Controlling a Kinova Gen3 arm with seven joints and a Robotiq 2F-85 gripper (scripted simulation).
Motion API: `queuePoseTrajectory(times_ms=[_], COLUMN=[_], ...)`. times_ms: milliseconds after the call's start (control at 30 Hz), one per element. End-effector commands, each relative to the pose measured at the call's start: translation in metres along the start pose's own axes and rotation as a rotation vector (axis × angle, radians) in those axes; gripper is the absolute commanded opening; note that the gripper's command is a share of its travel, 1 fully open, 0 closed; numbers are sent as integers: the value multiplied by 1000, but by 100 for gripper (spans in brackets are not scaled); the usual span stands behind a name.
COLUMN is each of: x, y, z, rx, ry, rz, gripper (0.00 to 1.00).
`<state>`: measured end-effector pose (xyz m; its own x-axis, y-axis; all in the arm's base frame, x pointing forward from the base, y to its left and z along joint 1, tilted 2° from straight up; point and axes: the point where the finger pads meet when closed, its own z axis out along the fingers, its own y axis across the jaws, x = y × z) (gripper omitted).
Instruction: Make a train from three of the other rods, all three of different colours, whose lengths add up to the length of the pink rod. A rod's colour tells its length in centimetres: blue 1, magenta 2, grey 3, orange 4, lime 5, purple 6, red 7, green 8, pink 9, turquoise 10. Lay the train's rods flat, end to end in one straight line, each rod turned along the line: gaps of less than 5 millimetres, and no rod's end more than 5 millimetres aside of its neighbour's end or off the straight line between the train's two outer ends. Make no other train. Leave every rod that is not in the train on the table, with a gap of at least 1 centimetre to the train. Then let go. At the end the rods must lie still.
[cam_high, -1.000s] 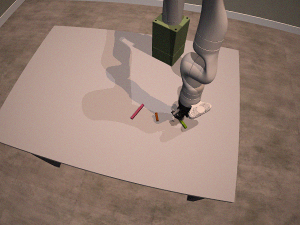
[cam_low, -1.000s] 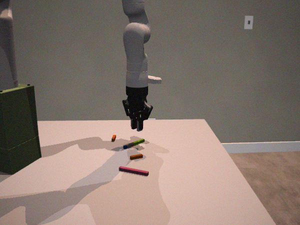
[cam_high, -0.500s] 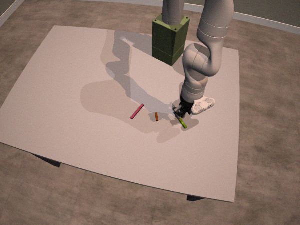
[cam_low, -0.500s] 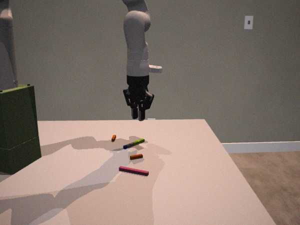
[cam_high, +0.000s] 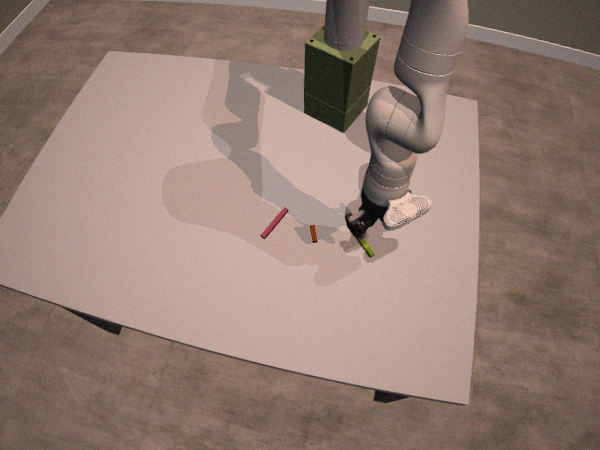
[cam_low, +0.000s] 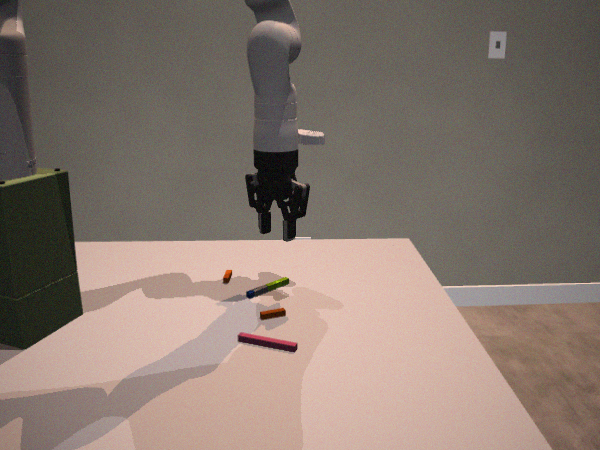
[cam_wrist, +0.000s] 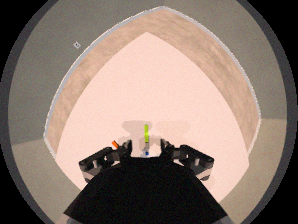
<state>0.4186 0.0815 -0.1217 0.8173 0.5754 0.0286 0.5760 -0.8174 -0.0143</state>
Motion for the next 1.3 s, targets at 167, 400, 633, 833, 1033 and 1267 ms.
queuePoseTrajectory(times_ms=[167, 400, 633, 833, 1033, 1267], x=[1, 1, 1, 1, 1, 1], y=[0, 0, 0, 0, 0, 0], z=[-1, -20, -46, -76, -89, -90], rx=[-1, -1, -1, -1, -1, -1], ry=[2, 2, 2, 2, 2, 2], rz=[0, 0, 0, 0, 0, 0], gripper=[100, 100, 100, 100, 100, 100])
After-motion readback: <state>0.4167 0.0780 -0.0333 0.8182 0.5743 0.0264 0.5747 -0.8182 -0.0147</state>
